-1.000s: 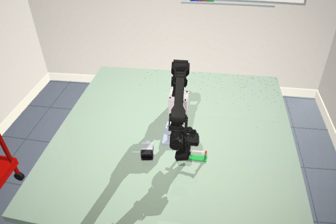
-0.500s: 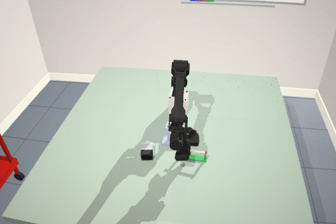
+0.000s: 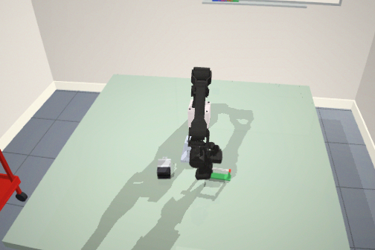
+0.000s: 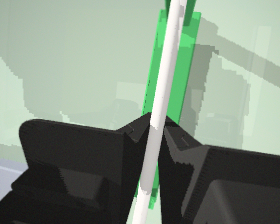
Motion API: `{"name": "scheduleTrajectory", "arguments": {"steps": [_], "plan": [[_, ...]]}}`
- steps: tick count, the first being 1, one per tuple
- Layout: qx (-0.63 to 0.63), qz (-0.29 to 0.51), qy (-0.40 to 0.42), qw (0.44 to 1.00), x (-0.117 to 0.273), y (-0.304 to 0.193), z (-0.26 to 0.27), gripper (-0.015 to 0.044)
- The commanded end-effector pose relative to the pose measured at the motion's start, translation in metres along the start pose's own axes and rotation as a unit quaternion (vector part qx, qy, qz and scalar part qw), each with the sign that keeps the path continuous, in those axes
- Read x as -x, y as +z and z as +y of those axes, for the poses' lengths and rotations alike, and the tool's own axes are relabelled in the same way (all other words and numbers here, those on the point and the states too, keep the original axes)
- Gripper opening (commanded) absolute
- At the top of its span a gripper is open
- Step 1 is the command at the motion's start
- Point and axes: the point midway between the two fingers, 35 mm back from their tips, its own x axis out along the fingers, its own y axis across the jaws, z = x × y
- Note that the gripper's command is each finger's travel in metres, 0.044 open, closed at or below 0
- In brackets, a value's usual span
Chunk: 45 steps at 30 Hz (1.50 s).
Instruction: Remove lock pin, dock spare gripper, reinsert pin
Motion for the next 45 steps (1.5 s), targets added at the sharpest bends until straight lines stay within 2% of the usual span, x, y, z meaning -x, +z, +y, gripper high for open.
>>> {"name": "scheduleTrajectory", "arguments": {"steps": [1,19,31,36,45], "plan": [[-0.001,0.004,0.001,1.0,-0.003,-0.003,0.001,0.0],[0.0,0.0,0.0,1.0,-0.001,0.0,0.0,0.0],[0.0,0.0,0.0,1.0,-0.001,0.0,0.0,0.0315],[-0.003,0.0,0.005,1.0,0.013,0.004,0.004,0.044],[-0.011,0.002,0.019,1.0,0.032,0.009,0.014,0.044]]}}
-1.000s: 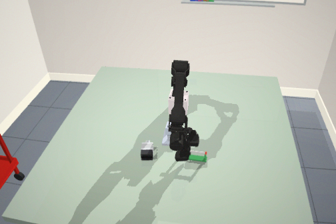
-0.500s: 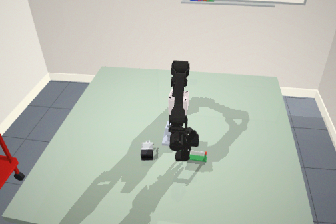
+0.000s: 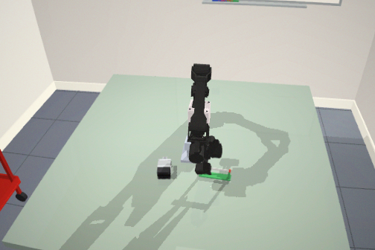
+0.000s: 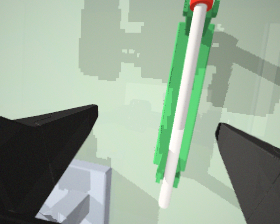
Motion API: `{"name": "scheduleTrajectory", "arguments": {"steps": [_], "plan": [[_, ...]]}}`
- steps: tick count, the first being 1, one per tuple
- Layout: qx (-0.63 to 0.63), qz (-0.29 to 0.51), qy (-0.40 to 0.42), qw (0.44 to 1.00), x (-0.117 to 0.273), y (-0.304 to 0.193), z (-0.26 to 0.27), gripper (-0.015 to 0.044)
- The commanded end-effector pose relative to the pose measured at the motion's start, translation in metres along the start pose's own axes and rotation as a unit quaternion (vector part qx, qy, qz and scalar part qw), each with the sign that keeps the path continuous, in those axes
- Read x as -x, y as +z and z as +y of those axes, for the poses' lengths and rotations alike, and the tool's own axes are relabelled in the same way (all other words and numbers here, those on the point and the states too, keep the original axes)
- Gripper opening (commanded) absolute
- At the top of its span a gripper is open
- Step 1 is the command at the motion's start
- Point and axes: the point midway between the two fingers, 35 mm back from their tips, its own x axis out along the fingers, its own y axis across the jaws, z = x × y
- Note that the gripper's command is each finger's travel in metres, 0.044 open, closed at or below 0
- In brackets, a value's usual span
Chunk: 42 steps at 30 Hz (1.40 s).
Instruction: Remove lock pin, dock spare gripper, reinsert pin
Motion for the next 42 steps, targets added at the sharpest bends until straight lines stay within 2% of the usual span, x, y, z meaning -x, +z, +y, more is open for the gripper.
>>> {"name": "scheduleTrajectory", "arguments": {"steps": [1,26,28,36,39,42], "plan": [[0.001,0.0,-0.001,1.0,0.01,0.003,0.001,0.044],[-0.024,0.005,0.042,0.999,0.061,0.016,0.033,0.044],[-0.026,0.005,0.045,0.999,0.054,0.014,0.033,0.044],[-0.026,0.005,0.044,0.999,0.104,0.03,0.041,0.044],[-0.026,0.005,0.044,0.999,0.11,0.032,0.043,0.044],[-0.111,0.023,0.023,0.993,0.106,0.007,0.031,0.044]]}}
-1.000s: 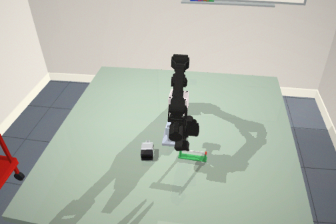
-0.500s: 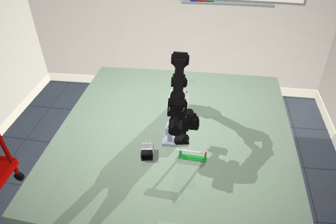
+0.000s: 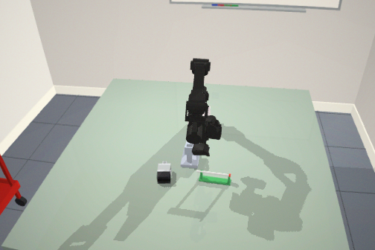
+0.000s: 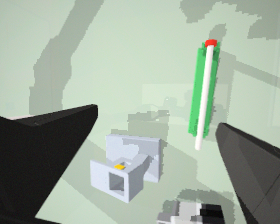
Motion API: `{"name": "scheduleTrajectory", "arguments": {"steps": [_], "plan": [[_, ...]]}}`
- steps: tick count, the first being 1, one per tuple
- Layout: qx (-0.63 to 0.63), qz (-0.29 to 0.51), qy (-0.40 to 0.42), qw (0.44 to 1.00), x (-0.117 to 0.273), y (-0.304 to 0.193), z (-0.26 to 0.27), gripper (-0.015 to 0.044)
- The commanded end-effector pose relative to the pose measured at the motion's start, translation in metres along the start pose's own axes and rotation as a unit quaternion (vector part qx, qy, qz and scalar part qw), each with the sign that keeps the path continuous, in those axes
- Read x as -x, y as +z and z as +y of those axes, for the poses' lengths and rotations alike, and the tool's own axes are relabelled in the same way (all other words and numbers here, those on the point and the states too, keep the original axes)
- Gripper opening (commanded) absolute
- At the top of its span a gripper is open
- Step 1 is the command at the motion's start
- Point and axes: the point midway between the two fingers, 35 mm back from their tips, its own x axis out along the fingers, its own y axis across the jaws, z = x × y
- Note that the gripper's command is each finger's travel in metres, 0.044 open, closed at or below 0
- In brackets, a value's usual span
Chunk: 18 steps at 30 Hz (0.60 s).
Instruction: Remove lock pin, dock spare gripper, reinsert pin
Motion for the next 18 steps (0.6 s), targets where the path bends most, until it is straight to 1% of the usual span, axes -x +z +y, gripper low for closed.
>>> {"name": "scheduleTrajectory", "arguments": {"steps": [1,3,5,9,10,11,18], "plan": [[-0.116,0.02,-0.029,0.993,0.003,-0.034,-0.019,0.044],[-0.232,0.033,-0.067,0.97,0.012,-0.066,-0.035,0.044],[-0.347,0.041,-0.106,0.931,0.021,-0.099,-0.048,0.044],[-0.549,0.04,-0.18,0.815,0.04,-0.165,-0.065,0.044],[-0.572,0.039,-0.189,0.797,0.043,-0.173,-0.067,0.044],[-0.58,0.038,-0.192,0.791,0.043,-0.176,-0.067,0.044],[-0.58,0.038,-0.192,0.791,0.042,-0.177,-0.068,0.044]]}}
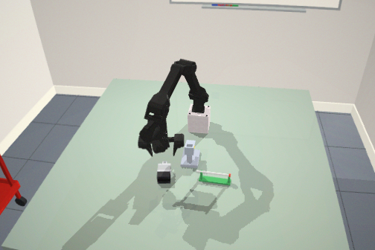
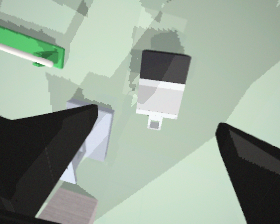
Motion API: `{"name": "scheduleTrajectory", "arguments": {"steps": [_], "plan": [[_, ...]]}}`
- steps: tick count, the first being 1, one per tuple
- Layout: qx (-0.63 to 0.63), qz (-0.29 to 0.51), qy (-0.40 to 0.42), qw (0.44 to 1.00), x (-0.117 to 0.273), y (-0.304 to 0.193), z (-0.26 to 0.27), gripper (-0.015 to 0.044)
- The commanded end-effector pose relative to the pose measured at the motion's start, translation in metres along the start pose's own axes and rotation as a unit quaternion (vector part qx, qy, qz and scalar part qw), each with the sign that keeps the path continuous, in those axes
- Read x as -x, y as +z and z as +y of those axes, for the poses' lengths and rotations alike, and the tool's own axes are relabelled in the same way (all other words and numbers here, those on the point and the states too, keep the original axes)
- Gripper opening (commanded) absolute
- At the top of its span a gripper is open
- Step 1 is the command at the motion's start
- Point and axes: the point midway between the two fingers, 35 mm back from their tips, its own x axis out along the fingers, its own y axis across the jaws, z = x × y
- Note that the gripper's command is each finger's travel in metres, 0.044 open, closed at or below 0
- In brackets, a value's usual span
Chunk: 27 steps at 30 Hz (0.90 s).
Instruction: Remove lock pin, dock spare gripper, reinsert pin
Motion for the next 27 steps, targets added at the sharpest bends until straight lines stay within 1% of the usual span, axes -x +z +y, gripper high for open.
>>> {"name": "scheduleTrajectory", "arguments": {"steps": [1,4,10,27], "plan": [[-0.004,-0.003,-0.005,1.0,-0.004,0.004,0.002,0.044],[-0.004,-0.003,-0.005,1.0,-0.019,0.004,0.001,0.044],[-0.004,-0.002,-0.005,1.0,-0.068,0.002,-0.004,0.044],[-0.004,-0.002,-0.005,1.0,-0.091,0.003,-0.004,0.044]]}}
